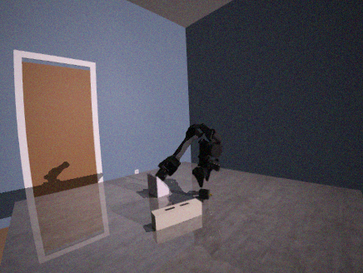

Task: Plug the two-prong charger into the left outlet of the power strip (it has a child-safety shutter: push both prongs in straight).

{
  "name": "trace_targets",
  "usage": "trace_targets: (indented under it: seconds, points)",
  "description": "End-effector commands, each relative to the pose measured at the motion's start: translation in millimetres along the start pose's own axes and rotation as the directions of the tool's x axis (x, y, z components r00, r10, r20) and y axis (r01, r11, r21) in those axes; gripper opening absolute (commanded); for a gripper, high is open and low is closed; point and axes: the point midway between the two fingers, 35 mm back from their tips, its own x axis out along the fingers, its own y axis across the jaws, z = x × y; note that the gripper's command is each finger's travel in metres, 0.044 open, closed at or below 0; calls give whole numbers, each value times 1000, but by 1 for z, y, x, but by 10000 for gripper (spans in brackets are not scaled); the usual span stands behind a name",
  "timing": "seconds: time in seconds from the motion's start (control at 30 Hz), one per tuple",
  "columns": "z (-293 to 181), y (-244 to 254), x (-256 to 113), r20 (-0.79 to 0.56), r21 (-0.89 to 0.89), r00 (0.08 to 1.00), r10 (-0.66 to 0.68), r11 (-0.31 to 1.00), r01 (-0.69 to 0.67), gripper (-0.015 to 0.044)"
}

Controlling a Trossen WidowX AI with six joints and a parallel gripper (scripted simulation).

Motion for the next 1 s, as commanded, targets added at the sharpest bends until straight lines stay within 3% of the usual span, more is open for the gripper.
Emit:
trace_targets:
  seconds: [0.0,0.97]
  points:
    - [-2,0,2,-15,-12,1000,2,1000,-2,440]
    - [1,-1,42,-14,-13,1000,0,1000,0,440]
